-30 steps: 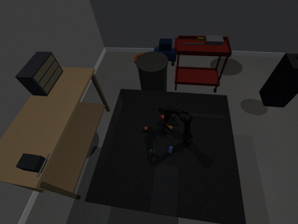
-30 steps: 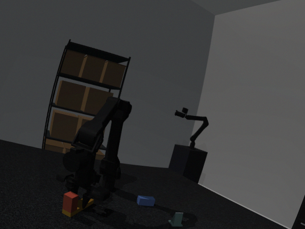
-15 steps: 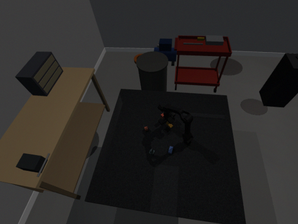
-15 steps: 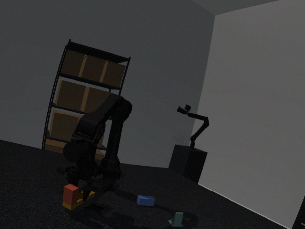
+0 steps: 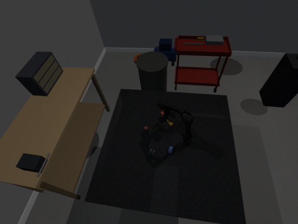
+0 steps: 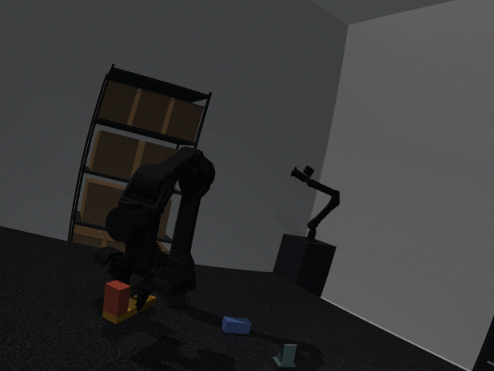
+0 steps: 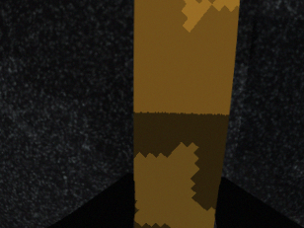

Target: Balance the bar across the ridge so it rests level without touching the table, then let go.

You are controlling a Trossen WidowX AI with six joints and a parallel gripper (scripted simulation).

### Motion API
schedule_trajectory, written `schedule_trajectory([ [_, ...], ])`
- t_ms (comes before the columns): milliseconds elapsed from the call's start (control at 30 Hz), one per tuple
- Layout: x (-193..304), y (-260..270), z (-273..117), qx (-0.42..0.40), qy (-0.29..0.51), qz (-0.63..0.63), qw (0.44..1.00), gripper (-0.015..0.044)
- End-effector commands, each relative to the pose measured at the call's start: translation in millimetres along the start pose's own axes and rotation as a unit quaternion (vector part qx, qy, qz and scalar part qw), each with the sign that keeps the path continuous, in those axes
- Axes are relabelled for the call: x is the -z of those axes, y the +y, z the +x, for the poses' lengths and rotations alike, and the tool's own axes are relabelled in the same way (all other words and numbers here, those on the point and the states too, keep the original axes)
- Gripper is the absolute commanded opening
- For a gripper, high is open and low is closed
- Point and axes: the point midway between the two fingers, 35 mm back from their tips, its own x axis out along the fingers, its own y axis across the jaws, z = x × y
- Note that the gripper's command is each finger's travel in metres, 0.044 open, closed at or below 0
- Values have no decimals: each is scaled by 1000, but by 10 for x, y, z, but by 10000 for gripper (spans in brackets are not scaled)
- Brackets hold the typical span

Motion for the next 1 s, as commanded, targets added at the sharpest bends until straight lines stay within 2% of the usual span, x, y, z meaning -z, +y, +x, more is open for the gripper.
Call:
schedule_trajectory([
  [0, 2, -5, -128, 3, 8, -2, 1000, 0],
  [333, -28, -24, -319, 3, 8, -3, 1000, 0],
  [967, -18, -652, -345, 6, 8, -49, 999, 0],
])
